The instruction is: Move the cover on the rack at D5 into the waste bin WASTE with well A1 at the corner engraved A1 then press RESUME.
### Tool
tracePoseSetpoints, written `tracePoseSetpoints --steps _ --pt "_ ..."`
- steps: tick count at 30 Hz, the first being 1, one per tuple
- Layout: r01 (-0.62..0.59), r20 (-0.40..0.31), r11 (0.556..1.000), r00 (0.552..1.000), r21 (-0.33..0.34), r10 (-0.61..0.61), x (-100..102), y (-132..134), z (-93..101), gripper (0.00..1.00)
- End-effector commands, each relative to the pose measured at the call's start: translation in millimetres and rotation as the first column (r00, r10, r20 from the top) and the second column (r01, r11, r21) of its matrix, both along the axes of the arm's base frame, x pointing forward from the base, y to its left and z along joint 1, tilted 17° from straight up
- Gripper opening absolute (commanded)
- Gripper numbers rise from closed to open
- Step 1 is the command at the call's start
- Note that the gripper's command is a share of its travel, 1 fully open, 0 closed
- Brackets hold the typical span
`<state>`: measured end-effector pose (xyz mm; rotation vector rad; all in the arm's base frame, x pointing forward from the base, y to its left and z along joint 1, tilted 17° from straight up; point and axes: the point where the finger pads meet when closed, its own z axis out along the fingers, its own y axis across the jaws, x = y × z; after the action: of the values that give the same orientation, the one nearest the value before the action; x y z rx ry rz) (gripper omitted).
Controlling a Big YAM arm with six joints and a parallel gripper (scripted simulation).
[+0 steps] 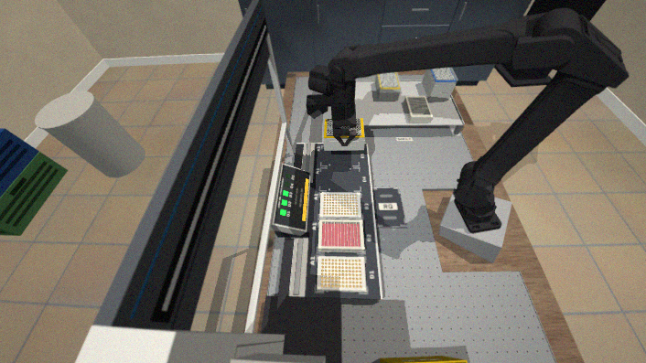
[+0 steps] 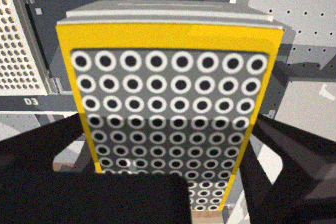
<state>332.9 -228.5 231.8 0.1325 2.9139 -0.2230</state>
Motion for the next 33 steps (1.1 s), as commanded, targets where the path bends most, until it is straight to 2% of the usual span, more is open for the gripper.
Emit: tracePoseSetpoints --steps 1,33 --pt "-0.001 0.086 0.999 0.996 -0.052 0.006 12.5 -3.3 51.0 0.0" --pt "-0.001 0.087 0.999 0.996 -0.054 0.006 -1.1 6.6 96.0 0.0"
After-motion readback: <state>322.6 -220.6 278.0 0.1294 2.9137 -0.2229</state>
